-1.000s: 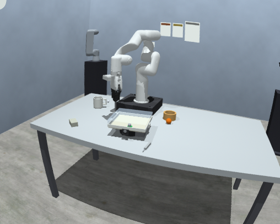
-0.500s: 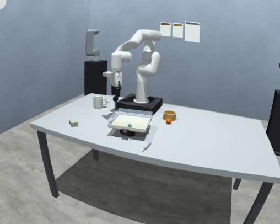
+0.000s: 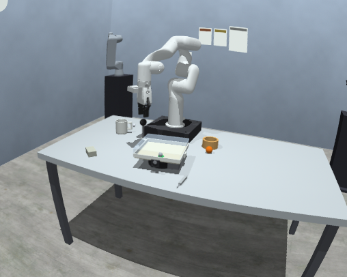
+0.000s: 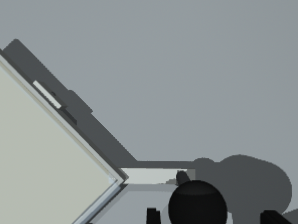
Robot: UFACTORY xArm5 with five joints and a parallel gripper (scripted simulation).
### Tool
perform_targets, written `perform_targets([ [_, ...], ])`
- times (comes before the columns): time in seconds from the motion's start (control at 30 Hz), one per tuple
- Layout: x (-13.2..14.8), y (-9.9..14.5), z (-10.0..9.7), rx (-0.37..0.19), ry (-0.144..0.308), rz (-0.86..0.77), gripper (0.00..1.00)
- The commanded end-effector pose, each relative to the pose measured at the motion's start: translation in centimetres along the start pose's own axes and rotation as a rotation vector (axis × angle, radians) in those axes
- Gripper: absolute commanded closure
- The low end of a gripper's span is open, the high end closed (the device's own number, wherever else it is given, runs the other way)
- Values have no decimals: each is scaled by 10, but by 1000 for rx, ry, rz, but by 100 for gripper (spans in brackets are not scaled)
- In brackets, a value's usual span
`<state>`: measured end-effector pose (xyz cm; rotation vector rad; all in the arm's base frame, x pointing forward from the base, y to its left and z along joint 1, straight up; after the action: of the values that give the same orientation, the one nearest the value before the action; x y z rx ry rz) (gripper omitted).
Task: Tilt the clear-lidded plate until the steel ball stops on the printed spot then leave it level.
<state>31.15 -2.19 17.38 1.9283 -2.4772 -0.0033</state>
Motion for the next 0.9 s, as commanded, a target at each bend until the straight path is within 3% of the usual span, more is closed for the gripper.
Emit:
perform_targets([
  [0.0, 0, -1, -3, 4, -1, 0, 38],
  [0.17, 0, -1, -3, 4, -1, 0, 38],
  [0.2, 0, -1, -3, 4, -1, 0, 0],
  [0.87, 0, -1, -3, 4, -1, 0, 0],
])
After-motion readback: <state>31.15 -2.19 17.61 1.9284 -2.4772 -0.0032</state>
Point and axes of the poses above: the point where the finger pads meet when closed, its own z axis out along the fingers, its own x axis across the jaws, y = z × x, the point moved 3 cm from there along -z, back along the fingers, and after that the axes turned 12 degrees about -z, right-handed, at the moved point
